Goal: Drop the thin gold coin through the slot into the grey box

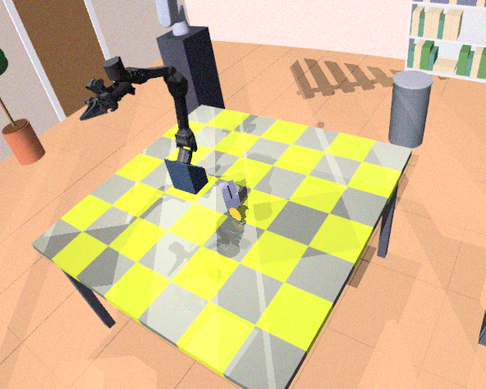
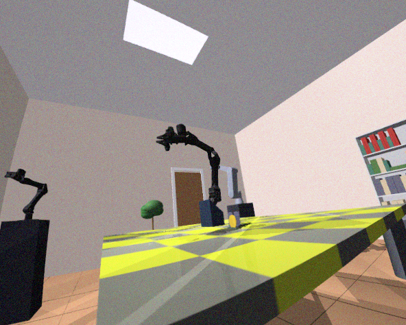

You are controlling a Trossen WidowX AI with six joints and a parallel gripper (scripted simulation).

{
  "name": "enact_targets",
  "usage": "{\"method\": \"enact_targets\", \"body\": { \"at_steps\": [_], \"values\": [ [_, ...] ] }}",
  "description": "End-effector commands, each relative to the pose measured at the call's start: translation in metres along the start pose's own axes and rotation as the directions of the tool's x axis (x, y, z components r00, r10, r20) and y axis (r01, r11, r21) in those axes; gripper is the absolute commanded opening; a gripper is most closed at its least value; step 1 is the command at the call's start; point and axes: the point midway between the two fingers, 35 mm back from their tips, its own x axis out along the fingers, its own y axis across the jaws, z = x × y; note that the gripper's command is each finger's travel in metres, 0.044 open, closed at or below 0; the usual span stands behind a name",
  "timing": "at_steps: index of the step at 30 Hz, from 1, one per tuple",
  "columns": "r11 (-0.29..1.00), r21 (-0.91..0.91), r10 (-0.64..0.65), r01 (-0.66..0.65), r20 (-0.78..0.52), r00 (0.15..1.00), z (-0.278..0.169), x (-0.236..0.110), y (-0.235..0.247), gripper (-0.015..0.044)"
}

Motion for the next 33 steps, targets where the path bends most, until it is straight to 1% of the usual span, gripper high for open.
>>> {"method": "enact_targets", "body": {
  "at_steps": [1, 3, 6, 12, 16, 22, 27, 33],
  "values": [
    [0.991, -0.121, 0.049, -0.060, -0.094, 0.994, -0.040, 0.003, 0.034, 0.0161],
    [0.983, -0.163, 0.068, -0.090, -0.133, 0.989, -0.054, 0.003, 0.046, 0.0161],
    [0.945, -0.274, 0.113, -0.181, -0.246, 0.963, -0.096, 0.000, 0.077, 0.0161],
    [0.807, -0.444, 0.157, -0.390, -0.474, 0.866, -0.186, -0.017, 0.130, 0.0161],
    [0.722, -0.498, 0.133, -0.481, -0.582, 0.802, -0.244, -0.036, 0.154, 0.0161],
    [0.568, -0.530, 0.090, -0.630, -0.721, 0.687, -0.312, -0.065, 0.172, 0.0161],
    [0.371, -0.488, 0.006, -0.790, -0.850, 0.527, -0.384, -0.104, 0.179, 0.0161],
    [0.150, -0.328, -0.144, -0.933, -0.940, 0.308, -0.465, -0.160, 0.170, 0.0161]
  ]
}}
